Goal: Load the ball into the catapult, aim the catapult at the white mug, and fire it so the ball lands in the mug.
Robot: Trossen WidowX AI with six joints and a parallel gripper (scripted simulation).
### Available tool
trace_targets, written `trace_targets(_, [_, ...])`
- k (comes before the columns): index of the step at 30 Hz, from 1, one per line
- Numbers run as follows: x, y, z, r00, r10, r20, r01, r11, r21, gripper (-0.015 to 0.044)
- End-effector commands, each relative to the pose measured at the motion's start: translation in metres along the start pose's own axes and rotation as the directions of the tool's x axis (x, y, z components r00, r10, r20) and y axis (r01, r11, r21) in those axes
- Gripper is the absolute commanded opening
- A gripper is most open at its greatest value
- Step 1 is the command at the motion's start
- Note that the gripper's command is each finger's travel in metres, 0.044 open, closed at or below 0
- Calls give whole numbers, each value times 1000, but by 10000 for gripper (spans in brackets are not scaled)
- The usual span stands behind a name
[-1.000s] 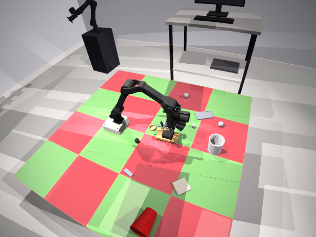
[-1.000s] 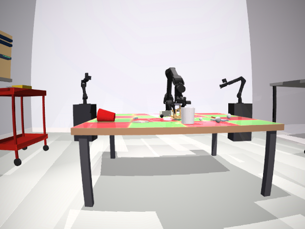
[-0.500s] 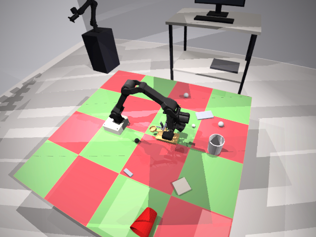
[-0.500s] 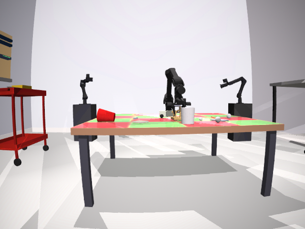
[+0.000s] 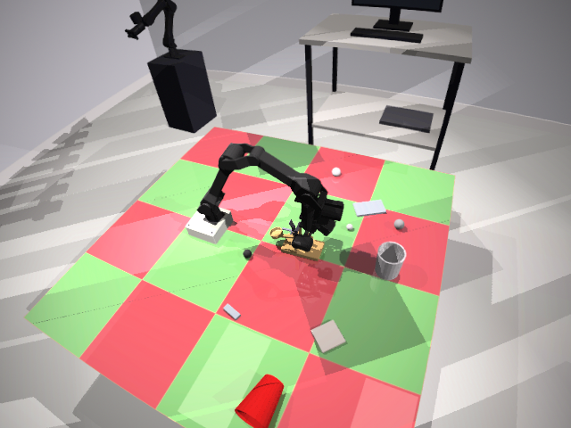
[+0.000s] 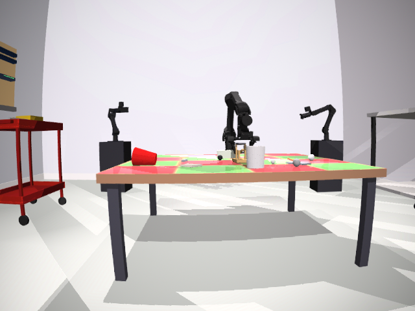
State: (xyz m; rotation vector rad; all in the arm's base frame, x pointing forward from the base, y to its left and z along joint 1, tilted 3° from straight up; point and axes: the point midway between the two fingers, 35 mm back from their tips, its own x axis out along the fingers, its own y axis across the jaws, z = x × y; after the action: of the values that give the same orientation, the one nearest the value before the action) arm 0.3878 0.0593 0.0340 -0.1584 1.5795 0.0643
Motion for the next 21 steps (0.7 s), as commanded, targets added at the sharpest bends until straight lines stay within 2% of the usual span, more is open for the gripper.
trace_targets(1, [-62, 0, 4, 1000, 1, 29, -1, 1000, 4, 440])
trace_targets(4, [-86, 0, 0, 1000, 1, 28, -2, 1000, 4, 440])
trace_targets(6, [-86, 0, 0, 1000, 1, 28, -2, 1000, 4, 440])
trace_targets(7, [-69, 0, 4, 999, 1, 35, -1, 1000, -1, 440])
trace_targets(11, [-71, 0, 4, 999, 1, 36, -1, 1000, -1, 440])
trace_targets(16, [-127, -1, -2, 998, 2, 58, -2, 1000, 1, 440])
trace_targets(19, [-129, -1, -3, 998, 3, 59, -3, 1000, 1, 440])
trace_targets(20, [-109, -2, -5, 999, 1, 41, -1, 1000, -5, 414])
trace_targets(21, [-108, -6, -8, 999, 1, 40, -1, 1000, -4, 387])
